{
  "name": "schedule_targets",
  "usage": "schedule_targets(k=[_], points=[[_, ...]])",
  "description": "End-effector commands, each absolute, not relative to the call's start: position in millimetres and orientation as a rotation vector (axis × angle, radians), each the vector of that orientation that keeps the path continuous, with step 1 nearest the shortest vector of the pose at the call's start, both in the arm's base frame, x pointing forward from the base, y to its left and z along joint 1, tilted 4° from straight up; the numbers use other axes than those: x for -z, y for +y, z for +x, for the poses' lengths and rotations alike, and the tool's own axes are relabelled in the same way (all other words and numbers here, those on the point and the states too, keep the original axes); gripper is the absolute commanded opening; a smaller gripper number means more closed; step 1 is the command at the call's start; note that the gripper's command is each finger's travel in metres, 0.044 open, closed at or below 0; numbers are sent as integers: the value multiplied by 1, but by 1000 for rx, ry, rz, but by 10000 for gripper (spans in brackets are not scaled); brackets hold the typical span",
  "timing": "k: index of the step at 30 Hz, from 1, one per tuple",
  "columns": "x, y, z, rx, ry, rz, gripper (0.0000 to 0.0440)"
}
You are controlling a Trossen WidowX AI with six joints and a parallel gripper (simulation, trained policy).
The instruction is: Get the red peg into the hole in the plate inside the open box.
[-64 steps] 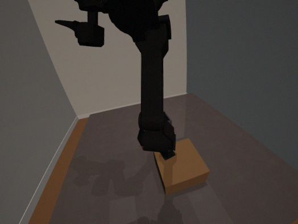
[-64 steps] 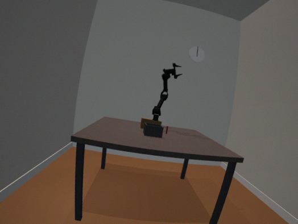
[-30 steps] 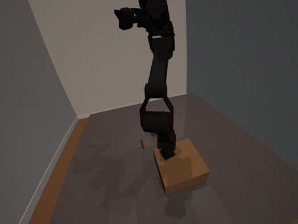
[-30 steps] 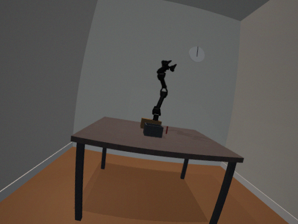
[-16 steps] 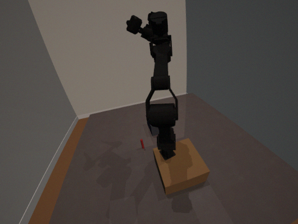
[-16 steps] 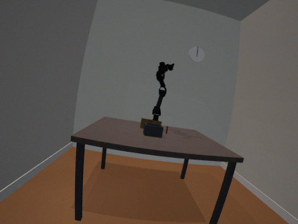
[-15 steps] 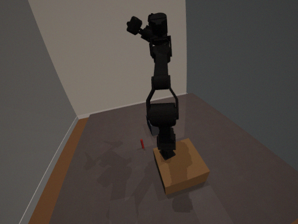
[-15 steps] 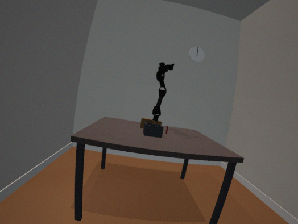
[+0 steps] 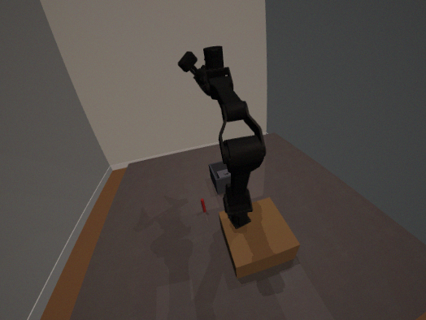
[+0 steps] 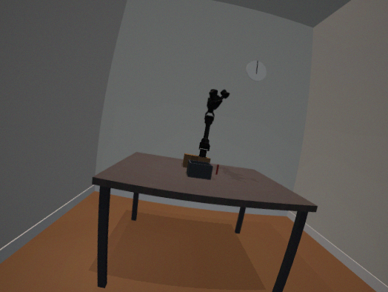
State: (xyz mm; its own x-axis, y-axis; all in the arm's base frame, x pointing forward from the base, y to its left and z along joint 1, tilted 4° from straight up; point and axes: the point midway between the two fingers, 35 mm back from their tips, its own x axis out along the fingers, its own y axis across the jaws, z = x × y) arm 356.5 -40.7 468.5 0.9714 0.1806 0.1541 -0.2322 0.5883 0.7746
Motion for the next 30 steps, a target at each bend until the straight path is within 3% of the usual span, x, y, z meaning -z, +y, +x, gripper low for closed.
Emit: schedule_targets(k=[1, 15, 30], points=[[-443, -33, 368, -193, 18, 966, 440], [-314, 19, 385, 61, 435, 1077, 440], [-191, 63, 338, 377, 874, 984, 440]])
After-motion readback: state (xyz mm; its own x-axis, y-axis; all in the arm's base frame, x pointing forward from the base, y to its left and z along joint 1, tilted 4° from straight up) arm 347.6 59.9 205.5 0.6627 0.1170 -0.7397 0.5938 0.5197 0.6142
